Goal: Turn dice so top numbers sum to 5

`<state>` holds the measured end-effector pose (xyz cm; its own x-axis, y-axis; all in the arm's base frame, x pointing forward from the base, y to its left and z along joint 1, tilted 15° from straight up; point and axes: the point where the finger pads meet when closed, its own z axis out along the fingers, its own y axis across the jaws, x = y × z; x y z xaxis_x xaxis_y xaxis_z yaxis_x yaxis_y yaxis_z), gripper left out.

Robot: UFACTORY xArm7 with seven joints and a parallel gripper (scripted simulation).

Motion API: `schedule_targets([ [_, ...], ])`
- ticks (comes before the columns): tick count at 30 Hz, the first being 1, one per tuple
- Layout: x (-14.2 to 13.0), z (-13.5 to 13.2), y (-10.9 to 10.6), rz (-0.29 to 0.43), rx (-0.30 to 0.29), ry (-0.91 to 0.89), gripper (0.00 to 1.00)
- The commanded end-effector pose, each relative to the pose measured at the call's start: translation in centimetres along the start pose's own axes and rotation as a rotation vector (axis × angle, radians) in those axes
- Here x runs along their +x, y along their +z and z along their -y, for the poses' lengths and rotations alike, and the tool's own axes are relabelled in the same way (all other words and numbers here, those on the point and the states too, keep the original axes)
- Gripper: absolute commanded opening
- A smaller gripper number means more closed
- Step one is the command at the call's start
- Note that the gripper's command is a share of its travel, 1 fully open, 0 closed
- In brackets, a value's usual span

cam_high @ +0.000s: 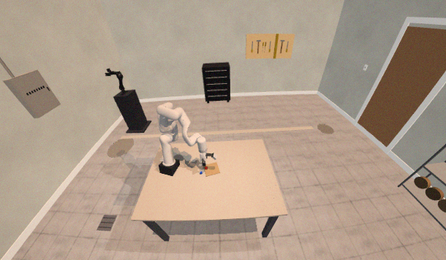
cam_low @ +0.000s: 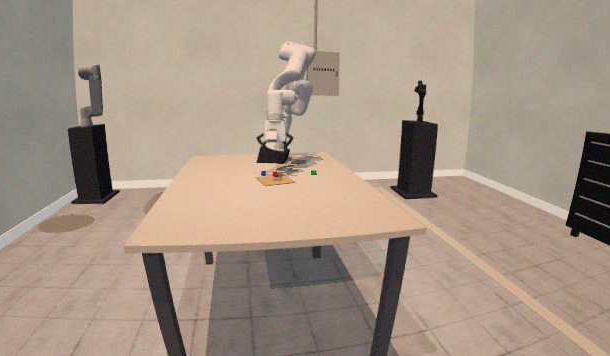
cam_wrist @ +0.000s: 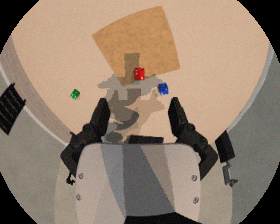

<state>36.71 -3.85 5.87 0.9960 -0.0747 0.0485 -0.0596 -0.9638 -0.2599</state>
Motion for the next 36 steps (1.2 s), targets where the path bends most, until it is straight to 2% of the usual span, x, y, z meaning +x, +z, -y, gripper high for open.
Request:
schedule_targets([
  [1, 0.1, -0.1, -0.1, -0.004, -0.001, 0.0, 1.0],
  [14, 0.2, 0.5, -0.1, -0.004, -0.001, 0.023, 1.0],
  [17, 0.2, 2.3, -0.1, -0.006, 0.002, 0.103, 1.0],
  [20, 0.0, 5.3, 0.0, -0.008, 0.005, 0.24, 1.0],
  [22, -0.1, 6.4, 0.1, -0.008, 0.006, 0.292, 1.0],
  [25, -0.2, 6.6, 0.1, -0.008, 0.006, 0.299, 1.0],
  [27, -0.7, 9.1, 0.3, -0.008, 0.008, 0.42, 1.0],
  [36, -2.2, 13.8, 1.0, -0.005, 0.007, 0.665, 1.0],
])
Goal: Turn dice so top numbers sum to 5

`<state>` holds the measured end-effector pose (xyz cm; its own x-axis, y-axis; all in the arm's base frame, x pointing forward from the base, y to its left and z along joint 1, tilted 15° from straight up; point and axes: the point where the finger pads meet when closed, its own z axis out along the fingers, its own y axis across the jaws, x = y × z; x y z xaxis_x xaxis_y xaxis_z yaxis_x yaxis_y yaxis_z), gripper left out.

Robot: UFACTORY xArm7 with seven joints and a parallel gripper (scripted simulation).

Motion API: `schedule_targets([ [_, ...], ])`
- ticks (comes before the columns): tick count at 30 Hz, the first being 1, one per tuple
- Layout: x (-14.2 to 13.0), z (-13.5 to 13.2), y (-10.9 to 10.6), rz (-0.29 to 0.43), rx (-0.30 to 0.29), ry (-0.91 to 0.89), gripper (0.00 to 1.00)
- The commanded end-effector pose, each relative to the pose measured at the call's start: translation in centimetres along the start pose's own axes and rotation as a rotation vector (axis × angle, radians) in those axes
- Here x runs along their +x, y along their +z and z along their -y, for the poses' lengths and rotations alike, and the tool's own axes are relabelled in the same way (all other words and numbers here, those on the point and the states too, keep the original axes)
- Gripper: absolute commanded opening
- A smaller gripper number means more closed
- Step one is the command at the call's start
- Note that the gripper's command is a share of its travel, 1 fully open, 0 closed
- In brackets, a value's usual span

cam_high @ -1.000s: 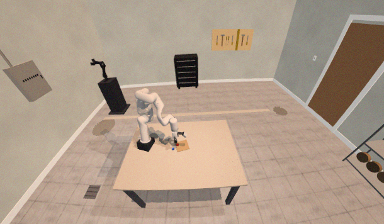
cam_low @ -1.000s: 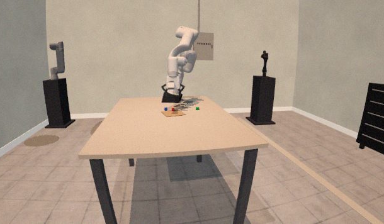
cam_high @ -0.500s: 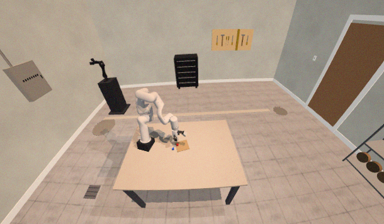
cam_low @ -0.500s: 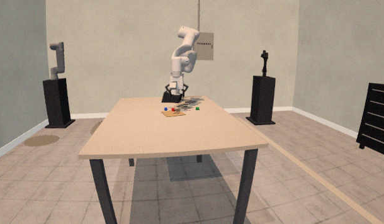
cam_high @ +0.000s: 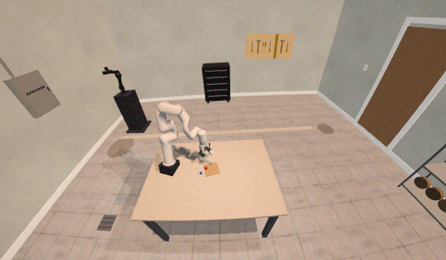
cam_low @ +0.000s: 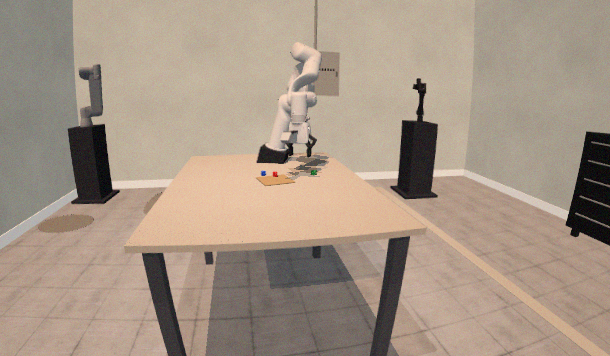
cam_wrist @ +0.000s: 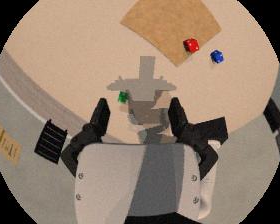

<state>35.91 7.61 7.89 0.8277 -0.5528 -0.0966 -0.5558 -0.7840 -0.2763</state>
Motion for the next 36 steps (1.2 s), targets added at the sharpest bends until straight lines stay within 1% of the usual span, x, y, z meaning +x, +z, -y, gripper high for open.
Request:
schedule_targets([
  [1, -2.4, 2.1, 0.2, -0.011, -0.021, 0.172, 1.0],
  [2, -2.6, 2.2, 0.3, -0.011, -0.021, 0.184, 1.0],
  [3, -3.3, 2.7, 0.4, -0.012, -0.022, 0.231, 1.0],
  [5, -3.3, 2.7, 0.4, -0.012, -0.022, 0.231, 1.0],
  [9, -5.3, 3.8, 0.9, -0.014, -0.025, 0.353, 1.0],
  [13, -5.7, 4.0, 1.0, -0.014, -0.026, 0.377, 1.0],
  [14, -5.7, 4.0, 1.0, -0.014, -0.026, 0.377, 0.36],
  [36, -5.7, 4.0, 1.0, -0.014, -0.026, 0.377, 0.36],
])
